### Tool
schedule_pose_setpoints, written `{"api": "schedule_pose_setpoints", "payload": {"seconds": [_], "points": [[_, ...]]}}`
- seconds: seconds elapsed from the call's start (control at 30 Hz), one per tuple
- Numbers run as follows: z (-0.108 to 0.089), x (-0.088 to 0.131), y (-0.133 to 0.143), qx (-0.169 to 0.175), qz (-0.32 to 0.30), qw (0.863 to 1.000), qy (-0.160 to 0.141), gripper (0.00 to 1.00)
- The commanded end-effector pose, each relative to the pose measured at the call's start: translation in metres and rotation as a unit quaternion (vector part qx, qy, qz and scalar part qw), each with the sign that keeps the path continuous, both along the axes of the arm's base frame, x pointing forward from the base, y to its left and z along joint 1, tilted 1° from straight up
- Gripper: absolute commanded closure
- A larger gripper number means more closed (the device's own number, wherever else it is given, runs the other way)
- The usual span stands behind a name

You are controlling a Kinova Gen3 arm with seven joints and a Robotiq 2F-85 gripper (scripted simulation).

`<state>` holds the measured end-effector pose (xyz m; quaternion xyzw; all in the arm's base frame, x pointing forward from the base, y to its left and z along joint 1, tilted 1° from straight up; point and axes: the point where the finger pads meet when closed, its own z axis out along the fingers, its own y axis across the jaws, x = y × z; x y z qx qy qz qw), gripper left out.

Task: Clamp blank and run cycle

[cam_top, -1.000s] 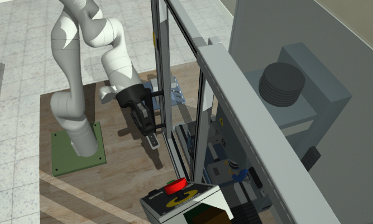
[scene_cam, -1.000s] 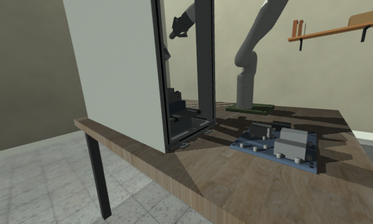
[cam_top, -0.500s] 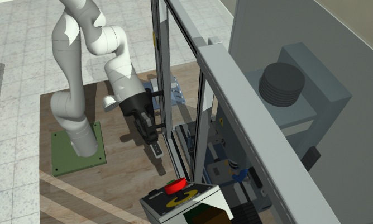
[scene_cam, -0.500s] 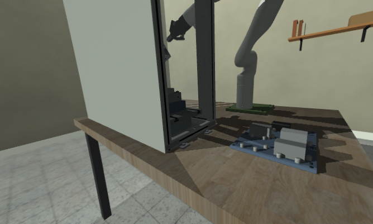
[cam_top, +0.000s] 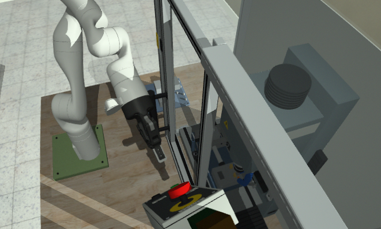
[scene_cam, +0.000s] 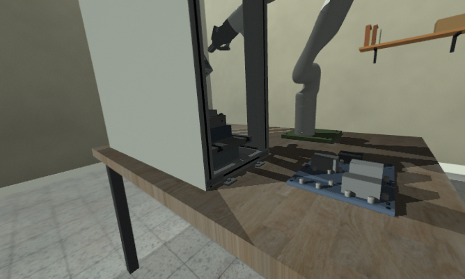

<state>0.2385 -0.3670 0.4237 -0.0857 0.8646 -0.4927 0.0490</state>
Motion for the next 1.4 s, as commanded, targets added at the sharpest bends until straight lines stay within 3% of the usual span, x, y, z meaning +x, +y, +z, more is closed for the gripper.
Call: {"api": "schedule_pose_setpoints", "payload": {"seconds": [0.0,1.37], "points": [[-0.001,0.000,-0.001,0.000,-0.001,1.000,-0.002,0.90],[-0.011,0.004,-0.018,0.000,-0.001,1.000,-0.002,0.90]]}}
